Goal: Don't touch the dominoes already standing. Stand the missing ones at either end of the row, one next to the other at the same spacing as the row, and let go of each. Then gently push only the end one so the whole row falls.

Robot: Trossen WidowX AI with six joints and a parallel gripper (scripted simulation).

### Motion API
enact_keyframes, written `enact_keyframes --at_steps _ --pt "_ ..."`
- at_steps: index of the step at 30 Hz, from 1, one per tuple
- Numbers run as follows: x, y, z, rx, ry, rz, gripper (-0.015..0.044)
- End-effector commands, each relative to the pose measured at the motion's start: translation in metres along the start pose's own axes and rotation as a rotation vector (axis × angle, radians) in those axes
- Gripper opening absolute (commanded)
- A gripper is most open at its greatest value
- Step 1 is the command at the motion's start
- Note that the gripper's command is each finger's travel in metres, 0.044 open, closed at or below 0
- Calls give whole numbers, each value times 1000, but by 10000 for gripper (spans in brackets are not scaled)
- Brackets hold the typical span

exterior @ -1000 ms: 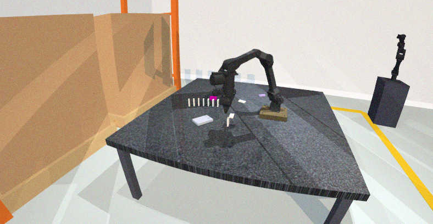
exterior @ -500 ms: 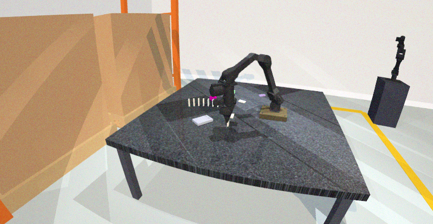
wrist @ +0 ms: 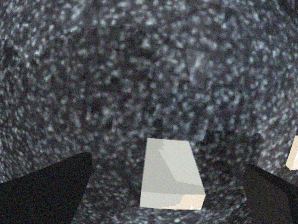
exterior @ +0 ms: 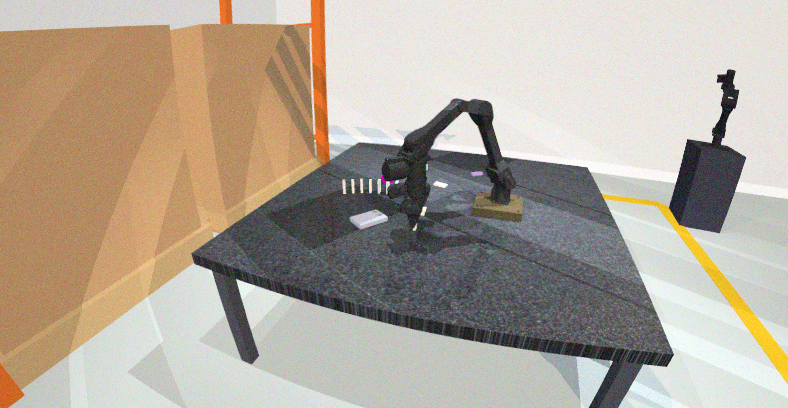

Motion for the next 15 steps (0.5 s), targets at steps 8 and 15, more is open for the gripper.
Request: enact_keyframes --at_steps 8,15 --pt "1 0 0 -4 -1 5 151" --pt "1 0 0 -4 -1 5 107"
Point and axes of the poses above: the point midway between the two fingers, 35 mm back from their tips, its own x axis out along the fingers, its own y axis across the jaws, z = x × y, the point moved 5 cm from there along -x, back along the fingers, and after that the axes turned 2 degrees about x, right-handed, at the moved point
